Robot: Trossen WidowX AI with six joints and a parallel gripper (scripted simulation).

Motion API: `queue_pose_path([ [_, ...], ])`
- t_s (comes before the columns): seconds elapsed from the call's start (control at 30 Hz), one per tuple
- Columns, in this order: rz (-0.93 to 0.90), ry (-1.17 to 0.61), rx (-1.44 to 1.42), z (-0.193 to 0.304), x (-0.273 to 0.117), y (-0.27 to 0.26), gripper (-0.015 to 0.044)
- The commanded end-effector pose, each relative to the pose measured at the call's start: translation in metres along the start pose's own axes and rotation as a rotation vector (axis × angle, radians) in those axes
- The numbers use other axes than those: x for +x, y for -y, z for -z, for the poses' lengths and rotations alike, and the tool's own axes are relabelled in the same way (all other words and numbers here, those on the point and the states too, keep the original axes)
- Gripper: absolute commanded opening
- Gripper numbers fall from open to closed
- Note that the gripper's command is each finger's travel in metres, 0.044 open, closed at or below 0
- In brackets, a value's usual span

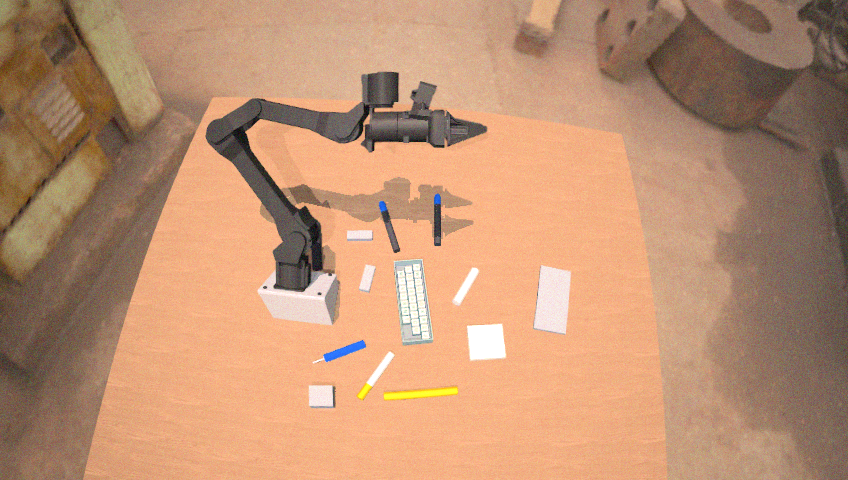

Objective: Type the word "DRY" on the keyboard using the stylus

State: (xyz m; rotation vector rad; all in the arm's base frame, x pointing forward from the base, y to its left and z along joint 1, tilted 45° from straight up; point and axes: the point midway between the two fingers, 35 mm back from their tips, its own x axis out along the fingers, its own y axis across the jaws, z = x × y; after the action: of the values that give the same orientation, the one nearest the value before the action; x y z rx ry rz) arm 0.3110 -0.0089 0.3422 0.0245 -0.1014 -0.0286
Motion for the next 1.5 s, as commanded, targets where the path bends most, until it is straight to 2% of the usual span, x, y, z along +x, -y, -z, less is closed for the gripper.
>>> queue_pose_path([
  [0.0,-0.004,-0.01,-0.002,0.003,0.001,-0.001,0.0414],
  [0.27,-0.213,-0.473,-0.029,0.12,0.017,-0.026,0.0204],
  [0.53,-0.479,-0.991,0.093,0.234,-0.024,-0.057,0.0],
  [0.7,-0.644,-1.311,0.285,0.279,-0.074,-0.077,0.0],
  [0.83,-0.728,-1.492,0.454,0.292,-0.105,-0.09,0.0],
  [1.23,-0.731,-1.5,0.462,0.293,-0.106,-0.089,0.0],
  [1.47,-0.73,-1.5,0.46,0.335,-0.097,-0.046,0.0],
])
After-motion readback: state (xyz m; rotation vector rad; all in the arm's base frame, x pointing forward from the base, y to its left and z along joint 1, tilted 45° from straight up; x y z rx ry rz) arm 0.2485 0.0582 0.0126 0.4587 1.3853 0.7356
